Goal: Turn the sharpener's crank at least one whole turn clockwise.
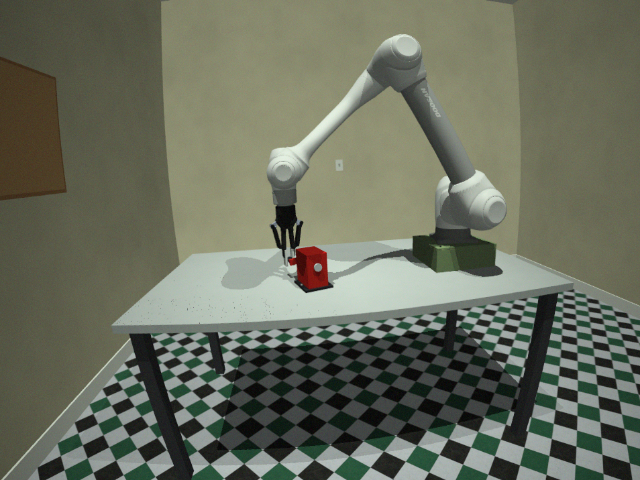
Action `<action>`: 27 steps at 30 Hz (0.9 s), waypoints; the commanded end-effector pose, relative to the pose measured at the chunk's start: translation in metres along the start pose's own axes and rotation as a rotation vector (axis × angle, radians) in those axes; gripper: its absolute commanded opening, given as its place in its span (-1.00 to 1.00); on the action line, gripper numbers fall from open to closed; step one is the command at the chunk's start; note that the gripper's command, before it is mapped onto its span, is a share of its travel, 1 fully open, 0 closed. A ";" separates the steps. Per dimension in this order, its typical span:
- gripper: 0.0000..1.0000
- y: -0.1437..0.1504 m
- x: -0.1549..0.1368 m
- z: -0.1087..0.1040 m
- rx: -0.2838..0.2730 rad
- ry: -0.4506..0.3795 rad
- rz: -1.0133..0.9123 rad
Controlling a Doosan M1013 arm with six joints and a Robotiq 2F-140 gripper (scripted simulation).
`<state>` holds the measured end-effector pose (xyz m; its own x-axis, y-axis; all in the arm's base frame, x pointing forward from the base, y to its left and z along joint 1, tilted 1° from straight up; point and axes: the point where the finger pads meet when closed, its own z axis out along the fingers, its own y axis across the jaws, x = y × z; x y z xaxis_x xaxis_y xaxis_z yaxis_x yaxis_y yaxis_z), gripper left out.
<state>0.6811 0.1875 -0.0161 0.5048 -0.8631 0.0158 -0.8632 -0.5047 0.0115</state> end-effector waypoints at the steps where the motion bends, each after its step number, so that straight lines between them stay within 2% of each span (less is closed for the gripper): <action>1: -1.00 0.001 0.001 0.003 -0.003 0.005 -0.001; 14: -1.00 0.002 0.001 0.005 -0.003 0.005 -0.001; 27: -1.00 0.007 0.001 0.020 -0.003 0.005 -0.001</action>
<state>0.6780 0.1862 -0.0290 0.5068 -0.8619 0.0178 -0.8620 -0.5067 0.0108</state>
